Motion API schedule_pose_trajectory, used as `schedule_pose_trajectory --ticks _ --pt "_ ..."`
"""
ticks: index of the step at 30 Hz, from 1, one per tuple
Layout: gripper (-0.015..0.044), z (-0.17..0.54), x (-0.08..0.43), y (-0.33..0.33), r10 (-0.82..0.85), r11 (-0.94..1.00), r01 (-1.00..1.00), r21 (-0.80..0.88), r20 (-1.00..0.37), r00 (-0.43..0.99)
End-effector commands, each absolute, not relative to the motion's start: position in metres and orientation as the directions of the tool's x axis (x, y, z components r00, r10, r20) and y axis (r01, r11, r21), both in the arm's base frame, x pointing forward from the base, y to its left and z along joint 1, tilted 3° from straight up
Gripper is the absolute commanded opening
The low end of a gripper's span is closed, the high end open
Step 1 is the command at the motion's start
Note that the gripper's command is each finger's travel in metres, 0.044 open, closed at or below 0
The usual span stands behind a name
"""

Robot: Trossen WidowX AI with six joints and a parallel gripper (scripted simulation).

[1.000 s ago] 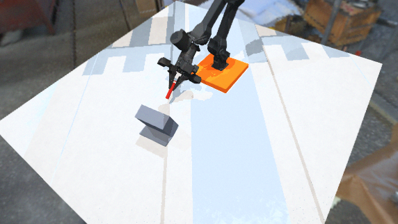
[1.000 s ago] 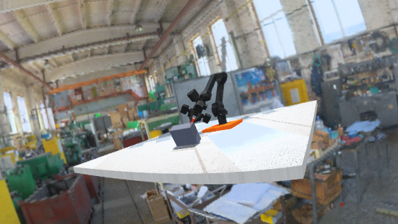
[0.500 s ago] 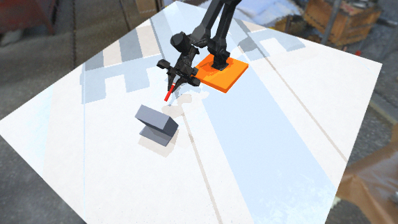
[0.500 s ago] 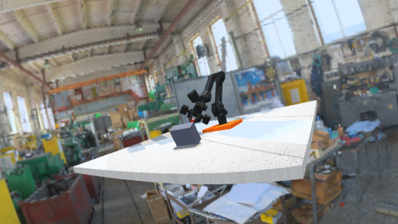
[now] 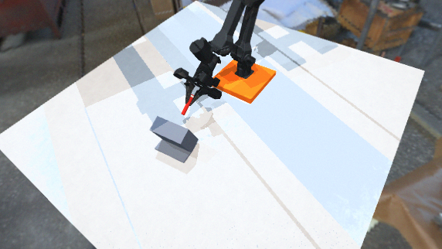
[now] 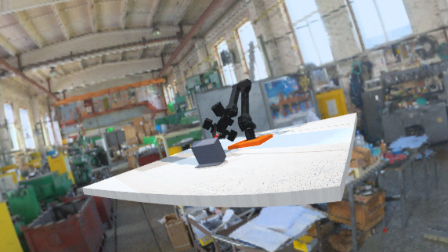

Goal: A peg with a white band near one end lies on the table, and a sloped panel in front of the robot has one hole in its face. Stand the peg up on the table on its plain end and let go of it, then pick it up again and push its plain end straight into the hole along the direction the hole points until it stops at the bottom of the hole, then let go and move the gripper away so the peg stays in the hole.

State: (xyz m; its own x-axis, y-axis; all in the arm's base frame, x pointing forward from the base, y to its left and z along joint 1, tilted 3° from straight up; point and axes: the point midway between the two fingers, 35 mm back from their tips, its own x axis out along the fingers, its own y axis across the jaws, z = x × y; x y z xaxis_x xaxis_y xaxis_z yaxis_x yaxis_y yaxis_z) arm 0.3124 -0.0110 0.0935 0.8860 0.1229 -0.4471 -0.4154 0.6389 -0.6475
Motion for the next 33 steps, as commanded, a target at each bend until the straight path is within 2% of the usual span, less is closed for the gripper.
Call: schedule_pose_trajectory --ticks 1,33 --pt "0.0000 0.092 0.314 -0.009 0.125 0.640 -0.411 -0.649 -0.440 0.889" --pt "0.0000 0.084 0.326 0.000 0.141 0.636 -0.379 -0.672 -0.382 0.913"
